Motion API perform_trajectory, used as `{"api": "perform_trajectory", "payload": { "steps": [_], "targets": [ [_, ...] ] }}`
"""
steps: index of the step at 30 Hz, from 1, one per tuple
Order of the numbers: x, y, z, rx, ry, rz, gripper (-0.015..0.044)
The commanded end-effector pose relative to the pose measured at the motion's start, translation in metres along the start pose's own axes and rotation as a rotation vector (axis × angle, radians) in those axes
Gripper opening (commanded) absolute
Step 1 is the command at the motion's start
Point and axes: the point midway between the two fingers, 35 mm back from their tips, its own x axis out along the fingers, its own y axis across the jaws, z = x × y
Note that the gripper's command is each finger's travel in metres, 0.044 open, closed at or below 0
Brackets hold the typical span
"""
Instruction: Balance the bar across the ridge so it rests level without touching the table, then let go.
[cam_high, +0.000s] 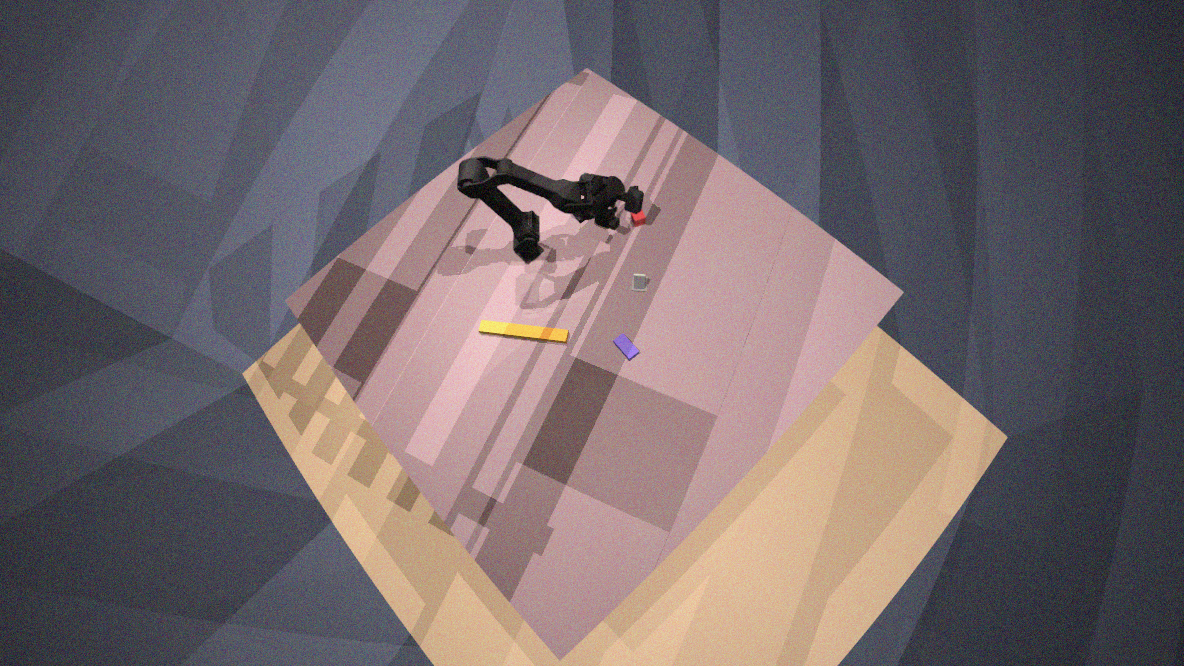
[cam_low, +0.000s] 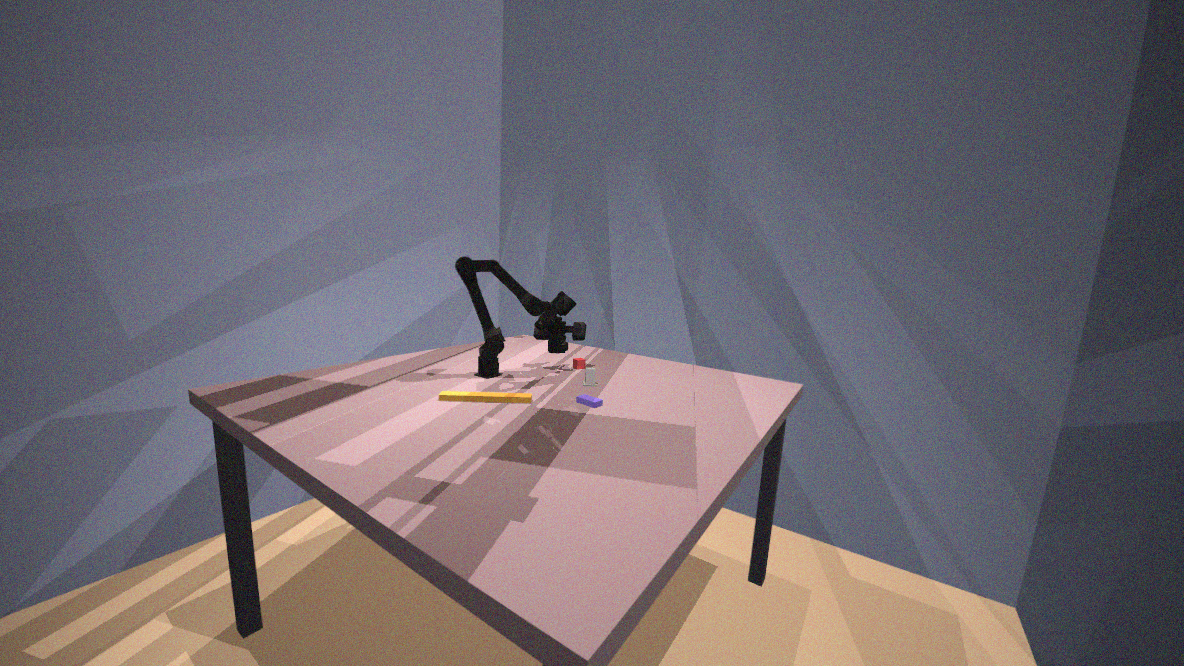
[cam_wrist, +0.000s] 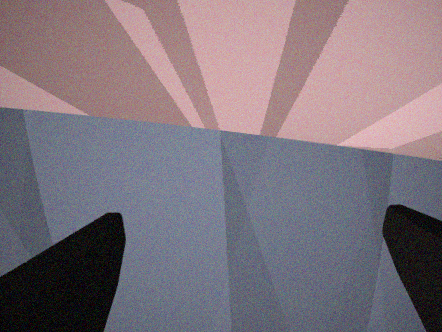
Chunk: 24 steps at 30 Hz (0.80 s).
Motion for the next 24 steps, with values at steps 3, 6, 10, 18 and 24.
{"api": "perform_trajectory", "payload": {
  "steps": [3,6,10,18,24],
  "targets": [
    [-0.003,0.006,0.003,-0.029,-0.013,0.020,0.0321],
    [-0.009,0.018,0.008,-0.087,-0.041,0.058,0.0315],
    [-0.018,0.032,0.016,-0.163,-0.084,0.104,0.0315],
    [-0.039,0.059,0.034,-0.311,-0.185,0.179,0.0315],
    [-0.057,0.076,0.047,-0.417,-0.270,0.217,0.0315]
  ]
}}
